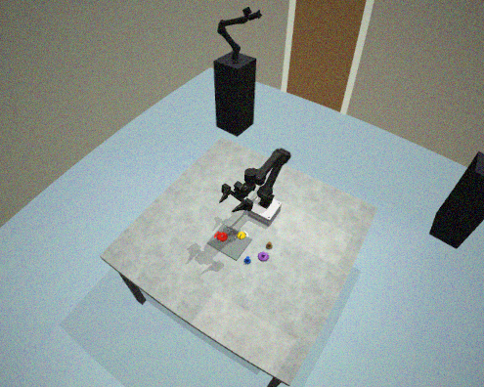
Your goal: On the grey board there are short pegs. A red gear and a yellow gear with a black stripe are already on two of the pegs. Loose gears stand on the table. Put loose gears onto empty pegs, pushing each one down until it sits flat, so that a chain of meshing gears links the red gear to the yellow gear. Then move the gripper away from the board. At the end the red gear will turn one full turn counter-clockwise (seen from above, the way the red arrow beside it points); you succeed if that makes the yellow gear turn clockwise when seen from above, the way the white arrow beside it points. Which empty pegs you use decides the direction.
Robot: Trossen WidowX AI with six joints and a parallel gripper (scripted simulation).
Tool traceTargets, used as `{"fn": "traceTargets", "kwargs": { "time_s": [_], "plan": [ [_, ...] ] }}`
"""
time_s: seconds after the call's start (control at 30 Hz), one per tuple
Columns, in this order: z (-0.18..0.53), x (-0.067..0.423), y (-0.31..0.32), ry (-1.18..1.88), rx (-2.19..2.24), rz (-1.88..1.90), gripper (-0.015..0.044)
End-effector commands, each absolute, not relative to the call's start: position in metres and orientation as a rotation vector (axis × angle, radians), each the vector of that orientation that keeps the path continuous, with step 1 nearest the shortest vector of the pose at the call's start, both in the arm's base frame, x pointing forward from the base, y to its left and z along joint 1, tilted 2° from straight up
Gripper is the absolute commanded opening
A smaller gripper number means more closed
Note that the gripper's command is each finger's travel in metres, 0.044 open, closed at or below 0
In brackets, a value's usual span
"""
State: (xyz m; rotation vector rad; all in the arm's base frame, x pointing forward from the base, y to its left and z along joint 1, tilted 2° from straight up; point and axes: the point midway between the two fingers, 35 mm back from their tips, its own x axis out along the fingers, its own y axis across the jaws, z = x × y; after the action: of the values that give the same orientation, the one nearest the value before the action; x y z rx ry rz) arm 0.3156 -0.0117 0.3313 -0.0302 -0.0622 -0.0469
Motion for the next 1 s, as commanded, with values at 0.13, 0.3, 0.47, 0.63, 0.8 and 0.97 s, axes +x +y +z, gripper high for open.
{"fn": "traceTargets", "kwargs": {
  "time_s": [0.13,0.3,0.47,0.63,0.8,0.97],
  "plan": [
    [0.286,0.336,0.020,0.147,-0.038,0.051,0.0440],
    [0.217,0.343,0.070,0.454,-0.086,0.195,0.0440],
    [0.149,0.323,0.117,0.765,-0.179,0.334,0.0440],
    [0.087,0.278,0.154,1.093,-0.333,0.464,0.0440],
    [0.043,0.218,0.173,1.402,-0.538,0.558,0.0440],
    [0.039,0.209,0.175,1.443,-0.571,0.567,0.0440]
  ]
}}
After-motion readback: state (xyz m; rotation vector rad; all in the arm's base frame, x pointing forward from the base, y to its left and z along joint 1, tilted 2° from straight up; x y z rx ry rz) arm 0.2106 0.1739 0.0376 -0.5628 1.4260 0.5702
